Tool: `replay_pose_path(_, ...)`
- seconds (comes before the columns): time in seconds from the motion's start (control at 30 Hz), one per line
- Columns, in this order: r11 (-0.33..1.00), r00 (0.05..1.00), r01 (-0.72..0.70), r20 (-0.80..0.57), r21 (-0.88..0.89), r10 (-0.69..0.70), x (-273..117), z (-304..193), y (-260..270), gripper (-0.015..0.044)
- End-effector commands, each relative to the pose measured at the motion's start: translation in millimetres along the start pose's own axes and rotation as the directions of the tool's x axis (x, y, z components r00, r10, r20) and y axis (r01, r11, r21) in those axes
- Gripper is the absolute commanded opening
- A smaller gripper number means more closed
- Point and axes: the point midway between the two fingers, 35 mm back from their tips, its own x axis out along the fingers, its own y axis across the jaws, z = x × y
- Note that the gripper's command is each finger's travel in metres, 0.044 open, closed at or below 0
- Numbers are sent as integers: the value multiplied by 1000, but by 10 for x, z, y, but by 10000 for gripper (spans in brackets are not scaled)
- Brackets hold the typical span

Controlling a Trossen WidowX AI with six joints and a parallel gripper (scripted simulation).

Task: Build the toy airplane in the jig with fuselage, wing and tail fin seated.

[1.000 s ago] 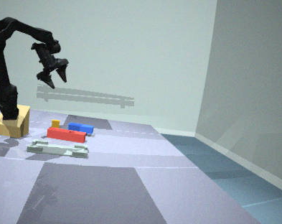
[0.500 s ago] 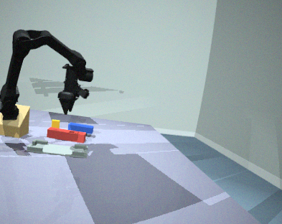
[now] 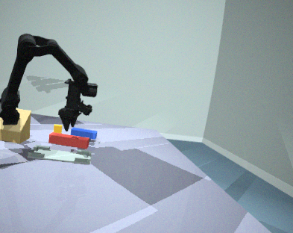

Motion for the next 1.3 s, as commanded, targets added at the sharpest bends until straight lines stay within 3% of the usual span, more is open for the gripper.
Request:
replay_pose_path(0.0,1000,1000,2,9,-7,-2,87,8,10,440)
replay_pose_path(1.27,1000,1000,5,10,-6,-5,669,11,1,440)
